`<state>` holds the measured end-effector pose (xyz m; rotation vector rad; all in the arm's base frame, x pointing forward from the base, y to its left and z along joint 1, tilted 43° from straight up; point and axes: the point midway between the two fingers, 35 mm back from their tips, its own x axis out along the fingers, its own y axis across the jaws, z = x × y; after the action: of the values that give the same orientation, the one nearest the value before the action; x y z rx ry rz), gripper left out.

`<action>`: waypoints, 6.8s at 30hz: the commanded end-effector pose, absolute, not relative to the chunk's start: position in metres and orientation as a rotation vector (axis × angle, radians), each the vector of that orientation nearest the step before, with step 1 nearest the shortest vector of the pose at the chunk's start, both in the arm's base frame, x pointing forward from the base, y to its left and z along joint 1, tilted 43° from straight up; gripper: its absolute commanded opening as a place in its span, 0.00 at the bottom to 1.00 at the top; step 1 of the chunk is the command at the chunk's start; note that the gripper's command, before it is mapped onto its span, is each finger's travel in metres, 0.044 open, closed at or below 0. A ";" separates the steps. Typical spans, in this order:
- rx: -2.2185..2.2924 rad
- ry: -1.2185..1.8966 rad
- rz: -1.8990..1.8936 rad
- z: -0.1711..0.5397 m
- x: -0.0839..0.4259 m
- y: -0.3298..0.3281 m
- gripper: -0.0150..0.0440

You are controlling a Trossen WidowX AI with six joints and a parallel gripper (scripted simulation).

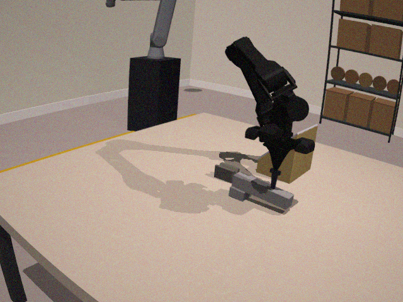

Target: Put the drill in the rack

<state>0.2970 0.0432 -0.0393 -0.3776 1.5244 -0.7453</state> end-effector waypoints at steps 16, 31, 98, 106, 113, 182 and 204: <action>-0.394 1.564 -0.771 -0.055 0.286 0.027 0.25; -0.394 1.564 -0.771 -0.057 0.285 0.024 0.25; -1.487 1.899 0.638 0.039 0.258 -0.105 1.00; -1.487 1.899 0.638 0.039 0.258 -0.105 1.00; -1.487 1.899 0.638 0.039 0.258 -0.105 1.00; -1.489 1.900 0.636 0.004 0.250 -0.137 0.25; -1.484 1.903 0.637 0.023 0.245 -0.154 0.30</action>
<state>0.2442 -0.1554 0.0239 -1.4835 1.9046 0.6366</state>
